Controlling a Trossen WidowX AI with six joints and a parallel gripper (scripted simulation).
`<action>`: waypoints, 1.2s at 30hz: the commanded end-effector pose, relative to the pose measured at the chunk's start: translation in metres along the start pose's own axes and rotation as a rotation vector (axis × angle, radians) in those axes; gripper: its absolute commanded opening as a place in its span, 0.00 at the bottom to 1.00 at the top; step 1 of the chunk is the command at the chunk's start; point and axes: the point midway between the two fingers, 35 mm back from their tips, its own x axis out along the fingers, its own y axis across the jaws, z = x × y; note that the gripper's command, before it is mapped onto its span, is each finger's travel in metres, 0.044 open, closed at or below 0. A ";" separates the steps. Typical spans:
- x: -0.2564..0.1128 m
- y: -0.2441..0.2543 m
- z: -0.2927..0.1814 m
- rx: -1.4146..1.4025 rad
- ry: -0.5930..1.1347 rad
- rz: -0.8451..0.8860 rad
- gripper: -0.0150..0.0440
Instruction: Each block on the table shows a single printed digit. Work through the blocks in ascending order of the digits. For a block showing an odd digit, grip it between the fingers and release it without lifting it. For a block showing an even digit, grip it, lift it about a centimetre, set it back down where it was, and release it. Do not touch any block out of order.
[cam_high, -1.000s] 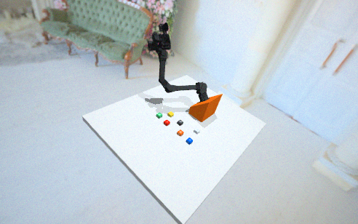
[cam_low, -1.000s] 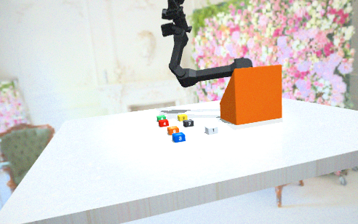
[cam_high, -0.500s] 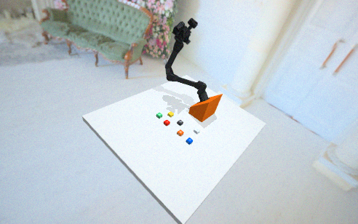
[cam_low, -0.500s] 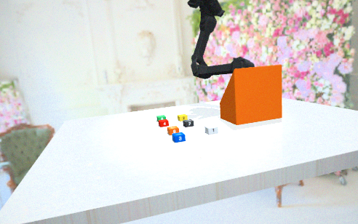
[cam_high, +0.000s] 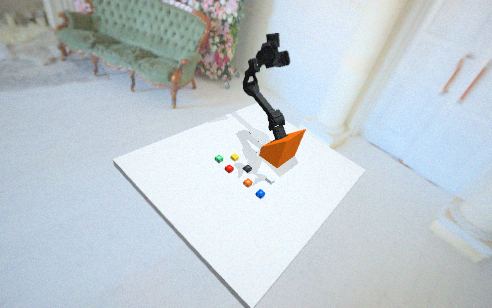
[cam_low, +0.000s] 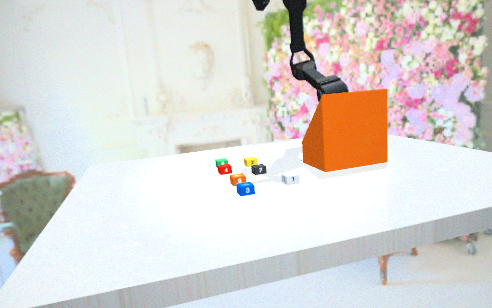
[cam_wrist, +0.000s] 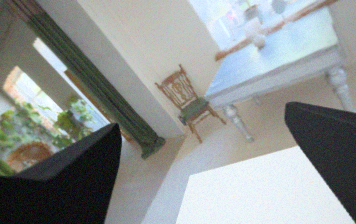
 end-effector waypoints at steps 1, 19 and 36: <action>0.048 -0.025 -0.047 -0.095 0.200 -0.165 0.93; 0.063 -0.211 -0.286 -0.094 1.383 -0.691 0.93; 0.061 -0.213 -0.289 -0.090 1.399 -0.695 0.93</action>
